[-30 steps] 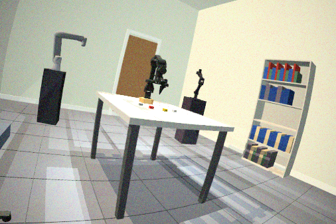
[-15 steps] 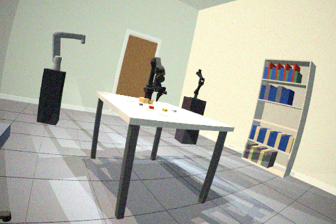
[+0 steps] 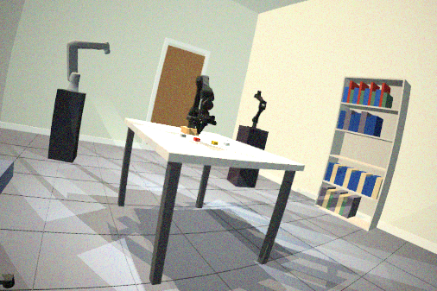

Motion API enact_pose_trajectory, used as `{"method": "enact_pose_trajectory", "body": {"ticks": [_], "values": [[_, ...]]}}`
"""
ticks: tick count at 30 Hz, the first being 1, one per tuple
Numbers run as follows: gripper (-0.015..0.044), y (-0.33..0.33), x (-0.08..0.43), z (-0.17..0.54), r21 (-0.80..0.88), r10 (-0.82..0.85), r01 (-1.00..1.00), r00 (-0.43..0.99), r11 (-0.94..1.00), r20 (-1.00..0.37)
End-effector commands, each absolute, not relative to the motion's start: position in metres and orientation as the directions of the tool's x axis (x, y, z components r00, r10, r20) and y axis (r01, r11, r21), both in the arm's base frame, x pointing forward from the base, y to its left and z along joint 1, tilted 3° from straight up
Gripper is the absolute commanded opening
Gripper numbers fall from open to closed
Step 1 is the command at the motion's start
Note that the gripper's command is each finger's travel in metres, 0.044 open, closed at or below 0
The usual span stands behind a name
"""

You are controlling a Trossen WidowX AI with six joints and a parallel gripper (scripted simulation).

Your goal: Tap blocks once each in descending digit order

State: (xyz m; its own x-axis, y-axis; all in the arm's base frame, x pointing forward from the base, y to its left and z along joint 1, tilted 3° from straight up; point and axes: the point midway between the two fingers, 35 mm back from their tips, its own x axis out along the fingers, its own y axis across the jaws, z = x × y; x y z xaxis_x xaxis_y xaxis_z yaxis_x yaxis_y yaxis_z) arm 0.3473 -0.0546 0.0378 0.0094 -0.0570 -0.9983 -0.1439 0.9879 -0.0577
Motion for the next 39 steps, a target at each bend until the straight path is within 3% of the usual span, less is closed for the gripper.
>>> {"method": "enact_pose_trajectory", "body": {"ticks": [1, 26, 34, 39], "values": [[0.002, -0.055, 0.347, 0.036, -0.061, -0.06, -0.15, 0.01, 0.987, -0.998], [0.002, -0.057, 0.347, 0.007, -0.061, -0.06, -0.15, 0.01, 0.987, -0.998], [0.002, -0.055, 0.348, 0.04, -0.061, -0.06, -0.15, 0.01, 0.987, -0.998], [0.002, -0.051, 0.348, 0.108, -0.061, -0.06, -0.15, 0.01, 0.987, -0.998]]}}
